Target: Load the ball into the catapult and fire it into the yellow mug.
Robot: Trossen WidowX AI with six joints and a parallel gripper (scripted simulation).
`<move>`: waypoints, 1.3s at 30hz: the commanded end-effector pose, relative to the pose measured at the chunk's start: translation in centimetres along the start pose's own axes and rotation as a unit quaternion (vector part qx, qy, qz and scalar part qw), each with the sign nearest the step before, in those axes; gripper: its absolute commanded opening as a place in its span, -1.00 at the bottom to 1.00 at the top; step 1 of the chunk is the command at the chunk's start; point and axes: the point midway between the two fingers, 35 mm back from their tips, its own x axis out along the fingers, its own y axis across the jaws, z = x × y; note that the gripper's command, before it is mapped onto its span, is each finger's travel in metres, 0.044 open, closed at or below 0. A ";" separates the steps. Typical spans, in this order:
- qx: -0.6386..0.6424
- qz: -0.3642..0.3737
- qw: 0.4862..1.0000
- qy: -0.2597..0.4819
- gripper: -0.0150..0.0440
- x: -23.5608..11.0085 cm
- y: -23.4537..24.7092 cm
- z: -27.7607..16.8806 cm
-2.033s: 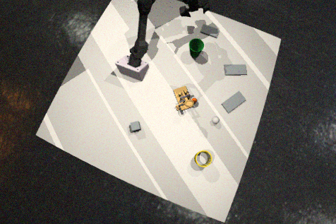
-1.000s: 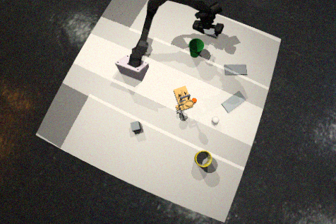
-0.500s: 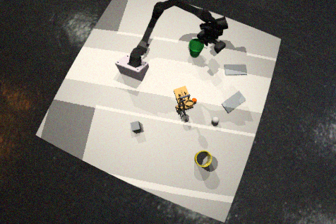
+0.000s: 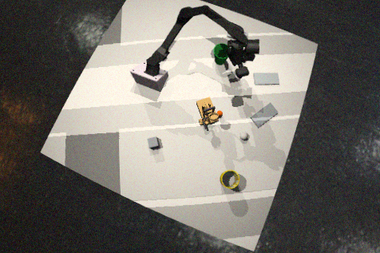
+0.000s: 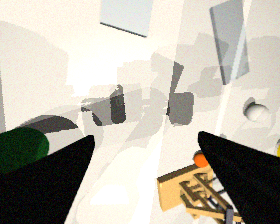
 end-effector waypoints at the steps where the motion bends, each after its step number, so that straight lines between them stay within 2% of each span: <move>1: 0.065 0.006 0.998 0.019 1.00 0.7 -2.1 -1.5; 10: 0.213 0.015 0.976 0.052 1.00 1.3 -6.7 -5.3; 19: 0.358 0.027 0.930 0.080 1.00 1.6 -10.6 -9.2; 29: 0.505 0.042 0.856 0.105 1.00 1.6 -14.1 -13.7; 39: 0.635 0.066 0.759 0.126 1.00 1.6 -16.6 -18.2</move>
